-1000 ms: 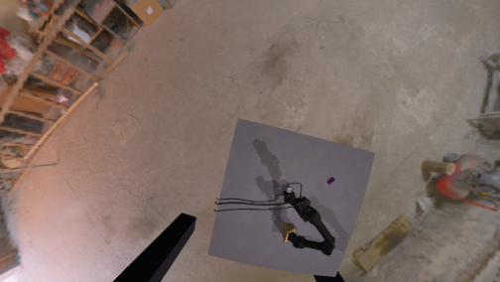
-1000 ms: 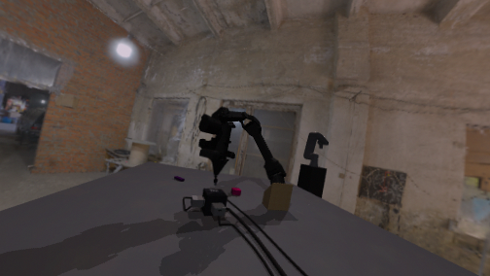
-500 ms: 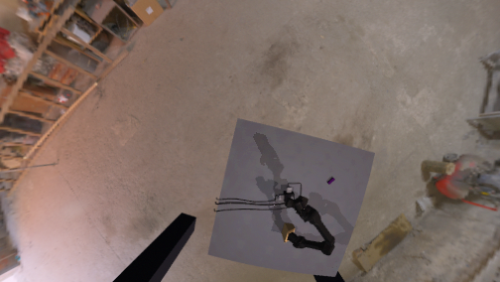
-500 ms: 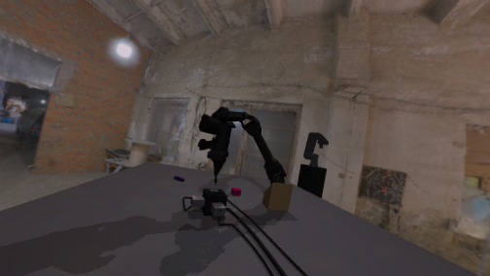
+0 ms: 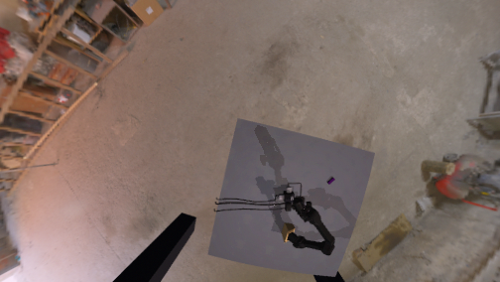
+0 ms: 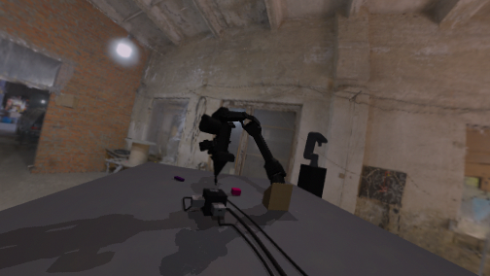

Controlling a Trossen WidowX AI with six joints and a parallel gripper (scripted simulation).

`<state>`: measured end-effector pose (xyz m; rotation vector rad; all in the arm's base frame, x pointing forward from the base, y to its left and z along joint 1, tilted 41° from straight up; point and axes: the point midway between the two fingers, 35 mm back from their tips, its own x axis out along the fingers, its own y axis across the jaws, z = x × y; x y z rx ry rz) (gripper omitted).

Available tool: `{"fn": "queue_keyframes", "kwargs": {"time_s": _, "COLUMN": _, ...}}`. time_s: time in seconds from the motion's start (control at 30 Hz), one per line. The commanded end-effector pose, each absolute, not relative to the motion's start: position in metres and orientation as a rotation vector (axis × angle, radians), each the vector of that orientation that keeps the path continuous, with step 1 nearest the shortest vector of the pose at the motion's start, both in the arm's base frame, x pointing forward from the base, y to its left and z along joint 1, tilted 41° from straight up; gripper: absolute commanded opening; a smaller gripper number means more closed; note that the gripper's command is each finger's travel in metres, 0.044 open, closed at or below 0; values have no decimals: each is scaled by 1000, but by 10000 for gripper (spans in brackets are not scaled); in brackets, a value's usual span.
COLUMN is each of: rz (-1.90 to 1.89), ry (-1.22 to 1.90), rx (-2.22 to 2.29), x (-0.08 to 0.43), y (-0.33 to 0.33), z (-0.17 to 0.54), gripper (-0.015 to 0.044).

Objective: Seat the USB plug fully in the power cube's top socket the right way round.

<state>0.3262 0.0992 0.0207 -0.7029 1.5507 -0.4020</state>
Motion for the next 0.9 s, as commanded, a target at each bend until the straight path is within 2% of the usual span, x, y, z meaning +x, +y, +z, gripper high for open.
{"fn": "queue_keyframes", "kwargs": {"time_s": 0.0, "rz": -316, "ry": 1582, "rx": -789, "x": 326, "y": 99, "z": 20, "gripper": 0}}
{"fn": "queue_keyframes", "kwargs": {"time_s": 0.87, "rz": 245, "ry": 1702, "rx": -1302, "x": 326, "y": 99, "z": 20, "gripper": 0}}
